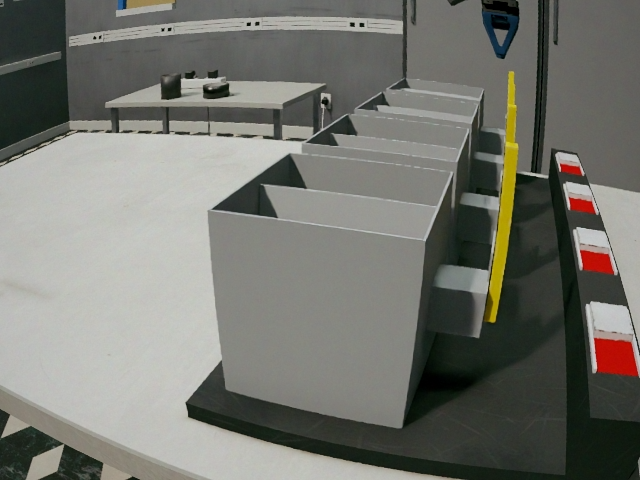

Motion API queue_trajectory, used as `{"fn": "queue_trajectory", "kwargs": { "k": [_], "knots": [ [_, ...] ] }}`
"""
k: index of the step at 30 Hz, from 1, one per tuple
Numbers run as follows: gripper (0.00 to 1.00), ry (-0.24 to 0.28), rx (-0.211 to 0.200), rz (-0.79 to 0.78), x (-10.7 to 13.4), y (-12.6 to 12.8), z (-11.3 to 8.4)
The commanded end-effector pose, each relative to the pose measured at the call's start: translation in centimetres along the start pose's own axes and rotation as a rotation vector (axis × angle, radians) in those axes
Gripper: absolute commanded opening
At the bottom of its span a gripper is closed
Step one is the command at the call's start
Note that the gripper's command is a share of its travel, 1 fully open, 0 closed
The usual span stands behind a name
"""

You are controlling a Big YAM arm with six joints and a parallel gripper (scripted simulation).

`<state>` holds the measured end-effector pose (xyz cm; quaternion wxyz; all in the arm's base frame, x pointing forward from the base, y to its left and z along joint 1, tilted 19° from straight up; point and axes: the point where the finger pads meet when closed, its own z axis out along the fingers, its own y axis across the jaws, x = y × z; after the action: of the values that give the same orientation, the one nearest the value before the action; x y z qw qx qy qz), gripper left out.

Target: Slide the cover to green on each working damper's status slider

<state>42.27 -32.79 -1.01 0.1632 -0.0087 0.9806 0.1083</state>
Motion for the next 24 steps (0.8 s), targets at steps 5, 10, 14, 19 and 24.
{"fn": "queue_trajectory", "kwargs": {
  "k": [5, 10, 14, 19, 24],
  "knots": [
    [0.36, -0.064, 0.106, -0.011, -5.2, 1.0, -3.1],
    [0.36, -0.081, 0.184, -0.014, -8.8, 2.1, -4.0],
    [0.36, -0.086, 0.22, -0.012, -10.3, 2.9, -4.3],
    [0.36, -0.087, 0.257, -0.011, -11.9, 3.7, -4.5],
    [0.36, -0.091, 0.288, -0.01, -13.2, 4.4, -4.8]
  ]
}}
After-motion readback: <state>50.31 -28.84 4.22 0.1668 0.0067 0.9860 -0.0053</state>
